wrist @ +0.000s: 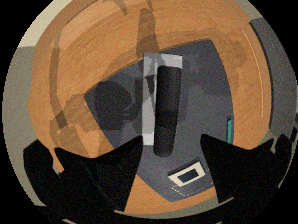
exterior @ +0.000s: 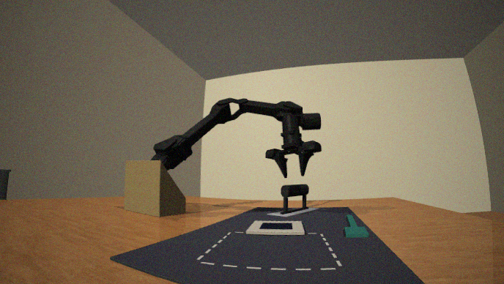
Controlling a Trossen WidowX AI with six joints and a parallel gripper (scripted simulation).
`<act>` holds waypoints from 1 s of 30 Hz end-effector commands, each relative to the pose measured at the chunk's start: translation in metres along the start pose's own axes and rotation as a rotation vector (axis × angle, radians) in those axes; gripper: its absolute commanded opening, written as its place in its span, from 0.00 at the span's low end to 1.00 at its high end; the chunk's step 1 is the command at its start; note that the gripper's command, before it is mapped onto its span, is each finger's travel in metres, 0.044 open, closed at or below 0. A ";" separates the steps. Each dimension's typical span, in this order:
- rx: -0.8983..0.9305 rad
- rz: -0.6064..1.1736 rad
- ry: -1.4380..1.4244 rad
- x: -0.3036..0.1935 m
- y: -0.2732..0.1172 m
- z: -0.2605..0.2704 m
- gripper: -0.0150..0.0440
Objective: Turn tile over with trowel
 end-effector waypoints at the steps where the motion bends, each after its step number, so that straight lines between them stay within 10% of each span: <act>1: -0.049 0.071 -0.007 0.006 0.013 0.014 0.76; 30: -0.777 0.140 0.080 0.020 0.062 0.111 0.76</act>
Point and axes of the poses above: the point midway between the two fingers, 35 mm back from their tips, its own y axis out along the fingers, its own z axis across the jaws, x = y × z, the point moved 9 cm from there along -y, back along the fingers, and after that the axes turned 11 degrees about -y, right-handed, at the moved point
